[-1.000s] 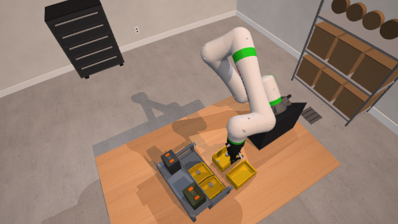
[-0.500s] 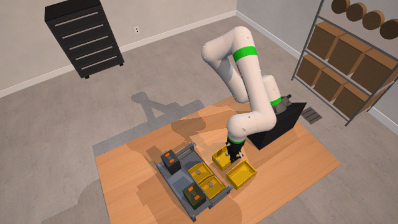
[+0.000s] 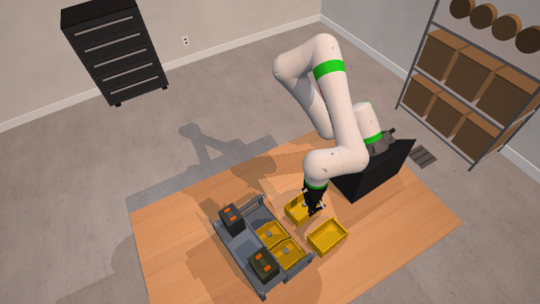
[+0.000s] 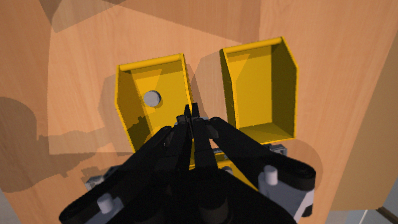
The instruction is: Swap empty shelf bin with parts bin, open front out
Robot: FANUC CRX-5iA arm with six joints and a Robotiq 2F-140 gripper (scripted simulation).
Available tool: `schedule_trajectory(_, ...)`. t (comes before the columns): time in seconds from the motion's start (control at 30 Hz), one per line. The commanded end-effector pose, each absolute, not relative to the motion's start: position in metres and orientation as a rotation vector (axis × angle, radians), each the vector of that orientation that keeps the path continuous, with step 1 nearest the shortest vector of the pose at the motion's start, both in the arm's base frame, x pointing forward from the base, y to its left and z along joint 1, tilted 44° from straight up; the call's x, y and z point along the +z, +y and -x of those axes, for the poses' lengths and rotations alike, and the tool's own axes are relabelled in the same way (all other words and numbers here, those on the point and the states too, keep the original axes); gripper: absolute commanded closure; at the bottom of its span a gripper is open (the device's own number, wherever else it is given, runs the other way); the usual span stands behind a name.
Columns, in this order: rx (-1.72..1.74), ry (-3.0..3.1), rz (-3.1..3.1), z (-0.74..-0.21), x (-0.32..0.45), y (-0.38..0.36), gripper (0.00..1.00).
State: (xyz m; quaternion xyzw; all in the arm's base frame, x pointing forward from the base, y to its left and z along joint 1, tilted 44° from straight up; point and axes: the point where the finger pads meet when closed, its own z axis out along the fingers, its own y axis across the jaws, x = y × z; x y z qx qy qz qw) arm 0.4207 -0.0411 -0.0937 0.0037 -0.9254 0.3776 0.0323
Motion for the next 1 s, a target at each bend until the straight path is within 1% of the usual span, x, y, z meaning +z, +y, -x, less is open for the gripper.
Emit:
schedule_trajectory(0.0,1.161,-2.851,-0.014,-0.42,-0.072,-0.063,0.9)
schedule_trajectory(0.4,1.161,-2.851,-0.015,-0.417,-0.025,-0.114,0.9)
schedule_trajectory(0.97,1.161,-2.851,-0.015,-0.418,-0.023,-0.116,0.9)
